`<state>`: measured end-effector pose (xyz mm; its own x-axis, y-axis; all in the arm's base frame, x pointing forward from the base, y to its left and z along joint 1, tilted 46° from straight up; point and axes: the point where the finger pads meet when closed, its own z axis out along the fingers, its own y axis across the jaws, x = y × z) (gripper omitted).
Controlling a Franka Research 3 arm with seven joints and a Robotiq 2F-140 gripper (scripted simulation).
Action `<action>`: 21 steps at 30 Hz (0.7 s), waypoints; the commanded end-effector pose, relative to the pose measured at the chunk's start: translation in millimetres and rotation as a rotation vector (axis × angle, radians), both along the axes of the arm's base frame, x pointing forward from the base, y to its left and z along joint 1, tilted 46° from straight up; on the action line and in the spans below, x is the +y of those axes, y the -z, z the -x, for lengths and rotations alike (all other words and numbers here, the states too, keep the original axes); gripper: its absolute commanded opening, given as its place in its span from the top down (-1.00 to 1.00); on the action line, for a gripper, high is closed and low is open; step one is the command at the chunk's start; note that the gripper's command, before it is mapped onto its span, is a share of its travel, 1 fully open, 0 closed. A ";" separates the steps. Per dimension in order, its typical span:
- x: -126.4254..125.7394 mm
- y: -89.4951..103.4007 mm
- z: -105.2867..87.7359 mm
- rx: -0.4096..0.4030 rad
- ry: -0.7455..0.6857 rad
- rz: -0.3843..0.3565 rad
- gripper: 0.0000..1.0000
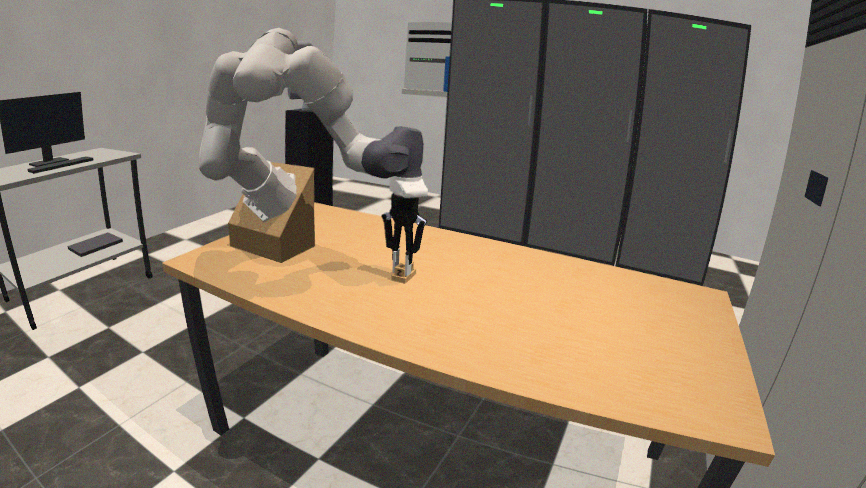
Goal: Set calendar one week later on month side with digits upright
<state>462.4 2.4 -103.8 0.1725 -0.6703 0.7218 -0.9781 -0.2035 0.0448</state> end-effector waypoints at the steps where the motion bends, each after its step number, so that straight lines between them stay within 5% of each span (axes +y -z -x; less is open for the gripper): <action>1: -0.5 0.4 -1.2 -0.003 0.000 -0.001 0.66; 21: -0.5 0.4 -1.2 -0.003 0.000 -0.001 0.42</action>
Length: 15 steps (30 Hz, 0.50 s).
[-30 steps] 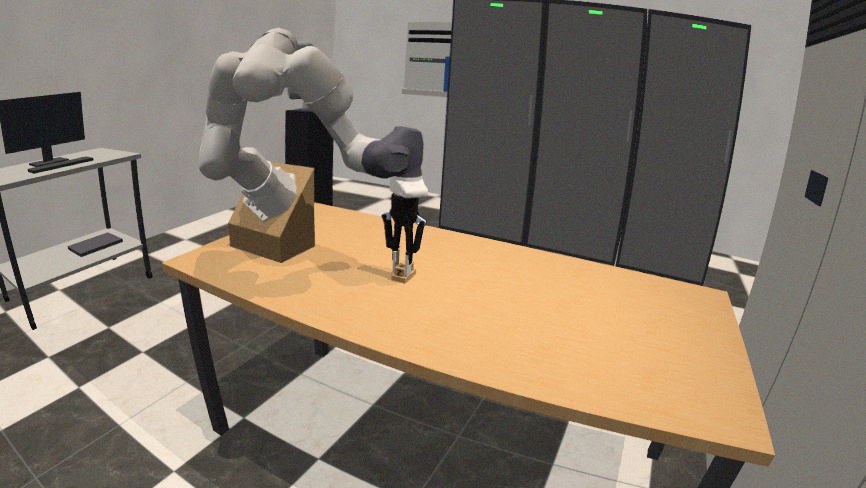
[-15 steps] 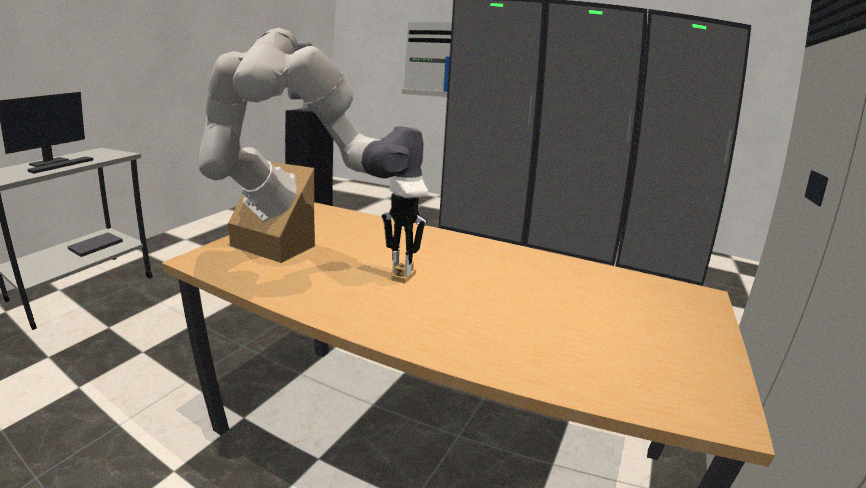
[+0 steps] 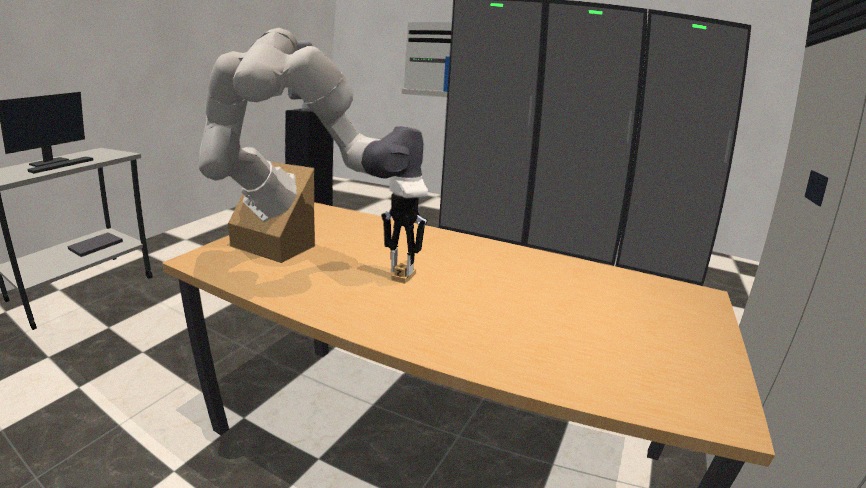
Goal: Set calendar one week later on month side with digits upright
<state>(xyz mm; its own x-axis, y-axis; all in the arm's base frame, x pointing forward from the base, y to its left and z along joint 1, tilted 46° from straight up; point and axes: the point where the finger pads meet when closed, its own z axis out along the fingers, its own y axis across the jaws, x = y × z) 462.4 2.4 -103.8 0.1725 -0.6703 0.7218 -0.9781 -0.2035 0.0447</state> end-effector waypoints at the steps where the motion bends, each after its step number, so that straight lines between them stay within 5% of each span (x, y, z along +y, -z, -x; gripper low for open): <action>1: -0.5 0.4 -1.2 -0.003 0.000 -0.001 0.42; 15: 1.5 -1.6 -0.9 -0.003 0.000 -0.001 0.42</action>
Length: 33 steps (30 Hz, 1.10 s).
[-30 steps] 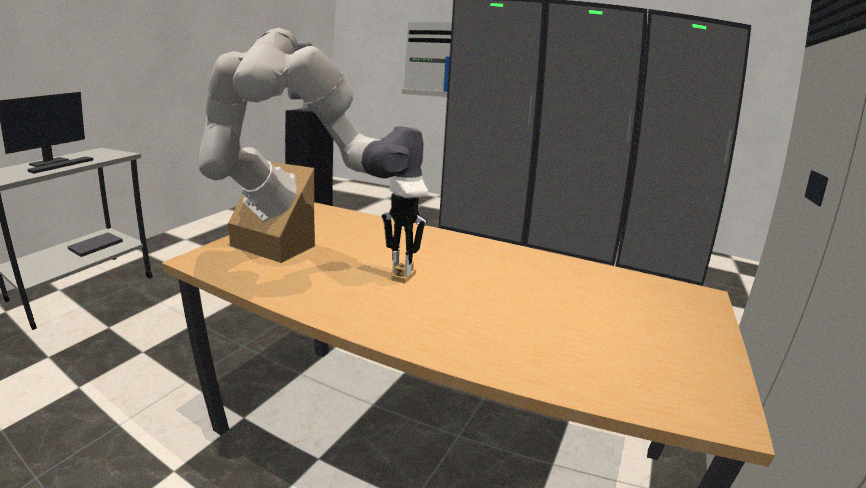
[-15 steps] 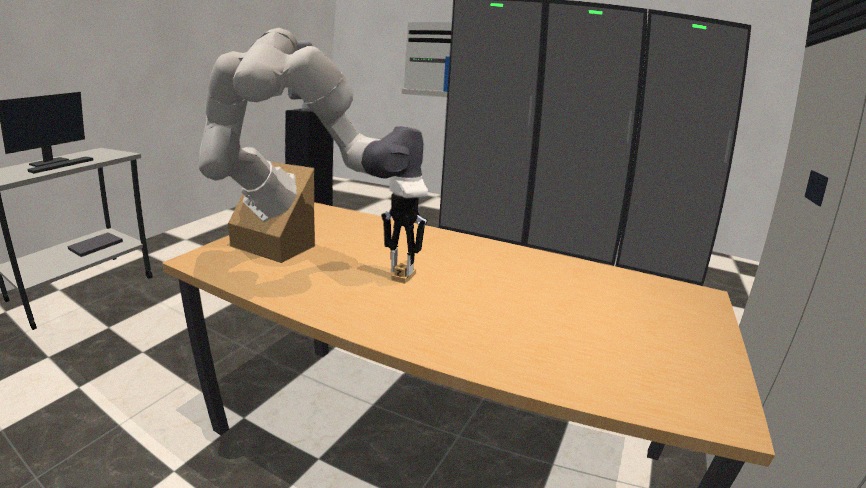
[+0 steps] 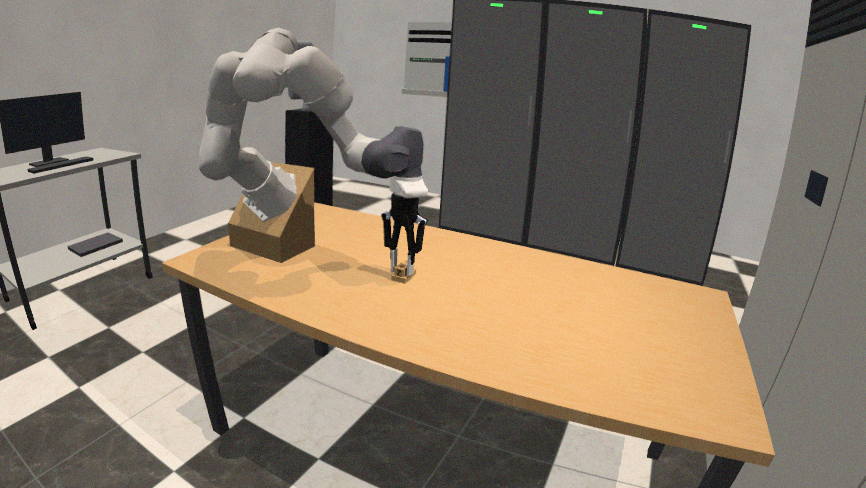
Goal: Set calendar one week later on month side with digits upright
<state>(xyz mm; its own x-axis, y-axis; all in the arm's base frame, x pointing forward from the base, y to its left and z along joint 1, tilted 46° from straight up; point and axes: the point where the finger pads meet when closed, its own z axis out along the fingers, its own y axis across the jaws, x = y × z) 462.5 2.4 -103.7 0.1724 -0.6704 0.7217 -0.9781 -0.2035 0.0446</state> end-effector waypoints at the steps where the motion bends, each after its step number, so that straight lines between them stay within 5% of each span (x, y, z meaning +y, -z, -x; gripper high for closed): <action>1: 2.7 -2.8 -0.6 -0.003 0.000 -0.001 0.42; 20: 57.3 -55.6 8.5 -0.003 0.000 -0.001 0.42; 29: 63.6 -61.7 9.6 -0.003 0.000 -0.001 0.42; 30: 63.6 -61.7 9.6 -0.003 0.000 -0.001 -1.00; 33: 63.6 -61.7 9.6 -0.003 0.000 -0.001 -1.00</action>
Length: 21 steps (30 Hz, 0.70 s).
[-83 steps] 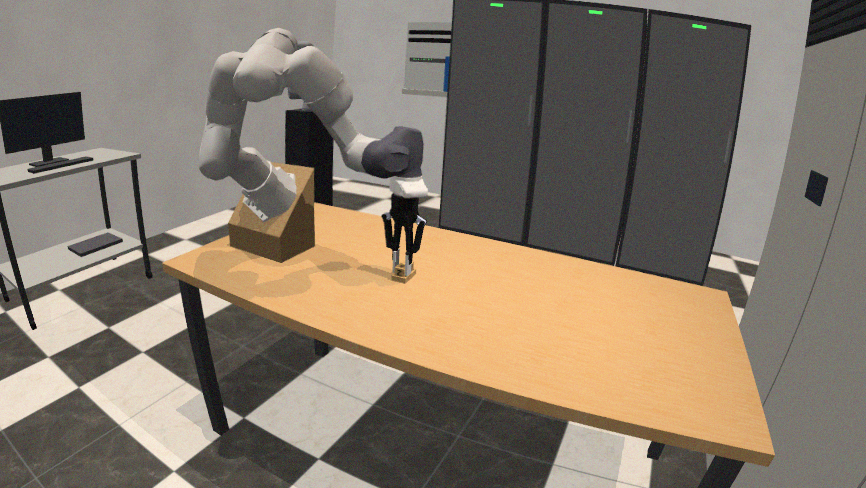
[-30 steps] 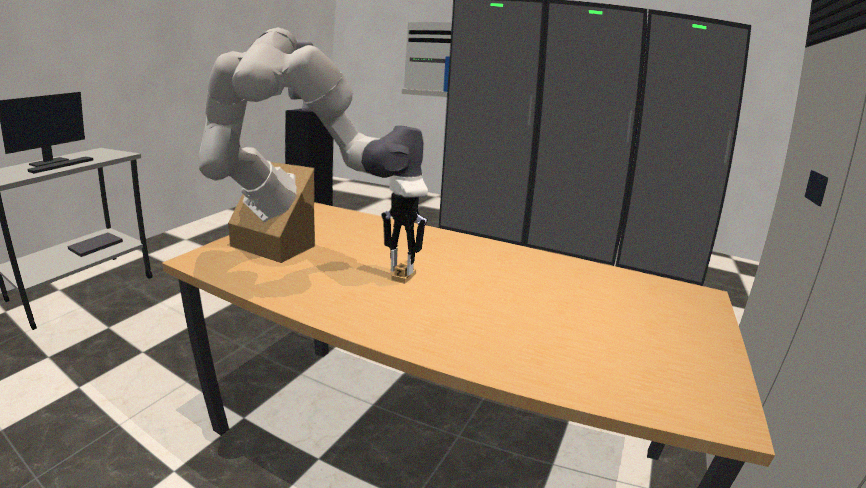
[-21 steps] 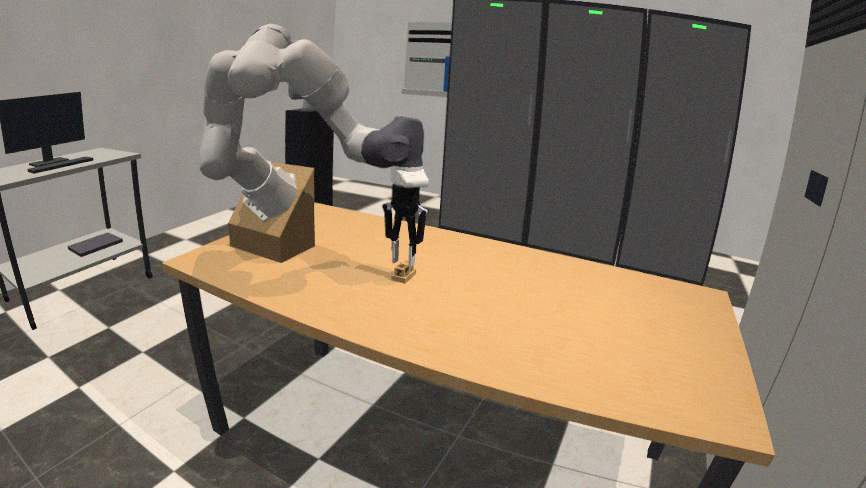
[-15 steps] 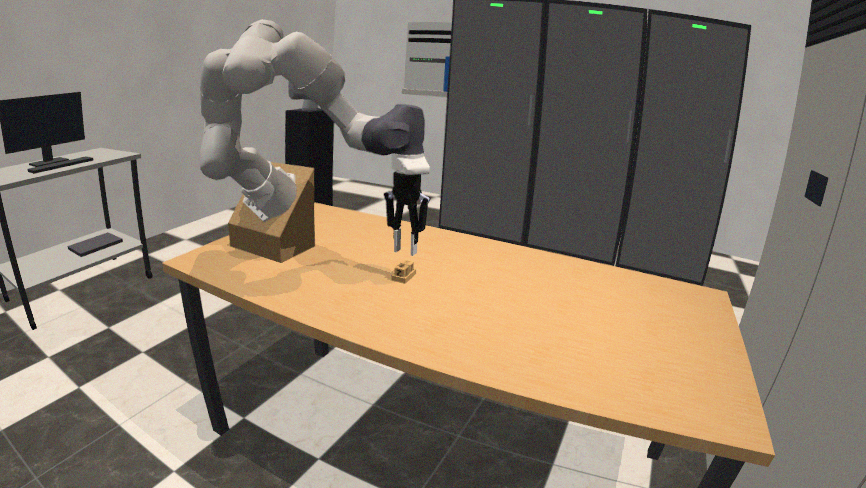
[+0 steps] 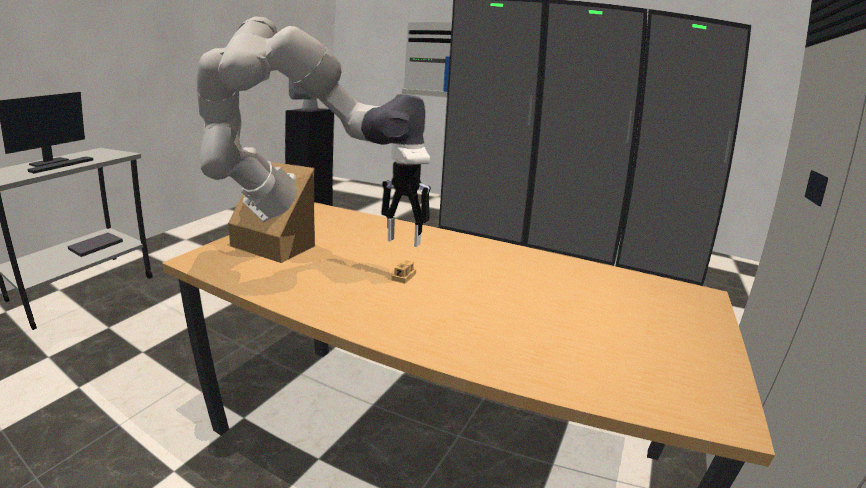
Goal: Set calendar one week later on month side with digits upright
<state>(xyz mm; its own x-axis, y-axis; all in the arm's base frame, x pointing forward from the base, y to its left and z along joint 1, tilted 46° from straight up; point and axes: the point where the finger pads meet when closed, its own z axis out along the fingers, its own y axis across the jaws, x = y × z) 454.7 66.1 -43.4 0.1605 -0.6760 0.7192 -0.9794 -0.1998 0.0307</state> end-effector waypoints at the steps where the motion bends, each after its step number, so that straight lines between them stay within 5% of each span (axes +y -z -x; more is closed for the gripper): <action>1: -0.1 -1.5 1.8 0.010 -0.004 0.006 -1.00; 21: 1.2 -2.7 2.0 0.010 -0.004 0.006 -1.00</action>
<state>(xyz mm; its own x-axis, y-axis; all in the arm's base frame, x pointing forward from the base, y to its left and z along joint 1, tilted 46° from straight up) 453.5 65.1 -42.4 0.1673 -0.6708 0.7225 -0.9786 -0.2021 0.0389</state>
